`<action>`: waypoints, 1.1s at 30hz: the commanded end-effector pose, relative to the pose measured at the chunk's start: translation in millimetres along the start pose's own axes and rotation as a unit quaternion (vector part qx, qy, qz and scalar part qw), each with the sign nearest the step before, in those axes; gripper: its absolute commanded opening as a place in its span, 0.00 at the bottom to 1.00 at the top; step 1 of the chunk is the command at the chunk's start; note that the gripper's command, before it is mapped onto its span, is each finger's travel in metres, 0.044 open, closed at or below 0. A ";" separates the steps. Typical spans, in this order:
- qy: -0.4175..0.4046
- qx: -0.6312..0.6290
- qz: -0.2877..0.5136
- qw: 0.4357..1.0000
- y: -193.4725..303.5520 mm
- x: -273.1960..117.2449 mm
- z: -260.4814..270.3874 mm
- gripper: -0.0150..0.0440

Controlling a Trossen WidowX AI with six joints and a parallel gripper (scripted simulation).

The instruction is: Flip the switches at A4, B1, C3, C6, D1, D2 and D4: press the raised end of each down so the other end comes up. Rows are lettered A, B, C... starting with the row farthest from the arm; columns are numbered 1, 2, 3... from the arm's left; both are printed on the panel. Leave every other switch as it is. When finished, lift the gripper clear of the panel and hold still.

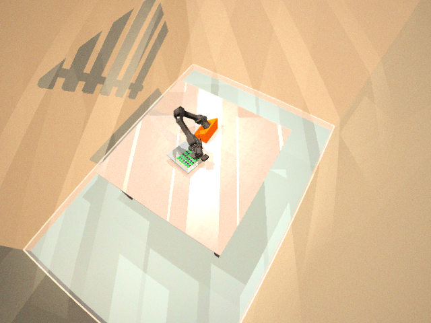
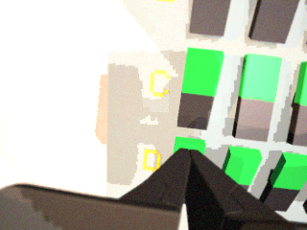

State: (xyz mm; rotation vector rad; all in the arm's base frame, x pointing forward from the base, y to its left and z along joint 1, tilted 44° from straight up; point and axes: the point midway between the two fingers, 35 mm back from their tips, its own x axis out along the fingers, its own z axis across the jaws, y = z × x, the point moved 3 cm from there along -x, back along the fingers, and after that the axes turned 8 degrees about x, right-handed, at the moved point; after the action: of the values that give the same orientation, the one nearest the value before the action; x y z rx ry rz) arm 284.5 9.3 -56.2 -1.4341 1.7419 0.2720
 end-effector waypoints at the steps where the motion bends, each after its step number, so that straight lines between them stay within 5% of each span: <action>1: 0.002 -0.003 -0.001 1.000 0.2 1.0 -0.3 0.25; 6: 0.000 -0.001 0.000 1.000 0.2 -1.8 0.1 0.25; 12: -0.002 -0.003 -0.013 1.000 3.9 -63.9 0.2 0.25; 33: 0.002 -0.003 -0.001 1.000 -2.5 -23.5 -23.9 0.25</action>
State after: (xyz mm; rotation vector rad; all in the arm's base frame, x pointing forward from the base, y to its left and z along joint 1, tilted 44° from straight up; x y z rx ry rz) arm 275.6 13.3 -19.7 -1.4295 1.7442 0.2721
